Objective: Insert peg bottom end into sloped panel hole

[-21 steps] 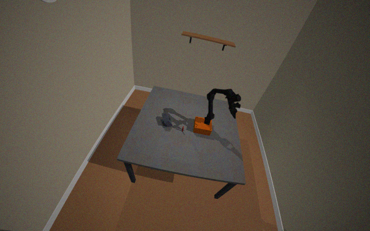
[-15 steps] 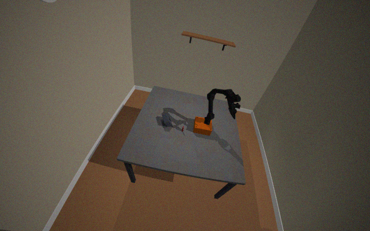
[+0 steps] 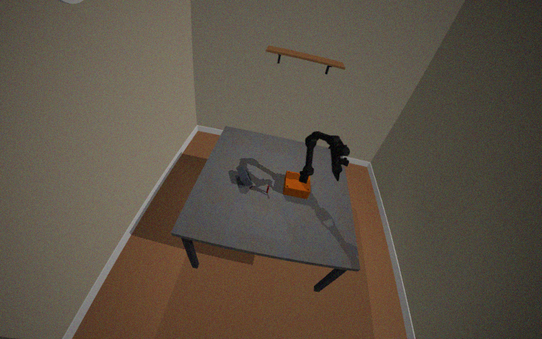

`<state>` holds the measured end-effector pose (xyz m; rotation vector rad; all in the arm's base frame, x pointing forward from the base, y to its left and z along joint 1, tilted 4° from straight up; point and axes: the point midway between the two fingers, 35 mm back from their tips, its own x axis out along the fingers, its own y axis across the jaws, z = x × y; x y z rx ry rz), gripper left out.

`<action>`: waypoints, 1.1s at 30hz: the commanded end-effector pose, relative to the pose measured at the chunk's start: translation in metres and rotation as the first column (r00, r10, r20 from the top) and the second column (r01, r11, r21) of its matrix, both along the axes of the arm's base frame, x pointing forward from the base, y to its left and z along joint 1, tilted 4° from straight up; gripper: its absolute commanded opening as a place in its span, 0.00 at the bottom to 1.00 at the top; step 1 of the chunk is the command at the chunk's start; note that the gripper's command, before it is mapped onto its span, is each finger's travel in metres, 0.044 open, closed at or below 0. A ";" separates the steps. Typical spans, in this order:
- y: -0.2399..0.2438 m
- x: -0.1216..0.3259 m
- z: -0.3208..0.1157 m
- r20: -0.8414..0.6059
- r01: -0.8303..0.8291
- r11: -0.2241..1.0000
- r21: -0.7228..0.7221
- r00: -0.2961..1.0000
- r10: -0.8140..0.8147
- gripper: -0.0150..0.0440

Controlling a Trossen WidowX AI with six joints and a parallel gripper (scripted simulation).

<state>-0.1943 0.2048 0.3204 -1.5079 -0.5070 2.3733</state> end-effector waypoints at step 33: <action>0.091 0.095 -0.065 0.171 0.213 0.976 -0.038 0.964 -0.204 1.00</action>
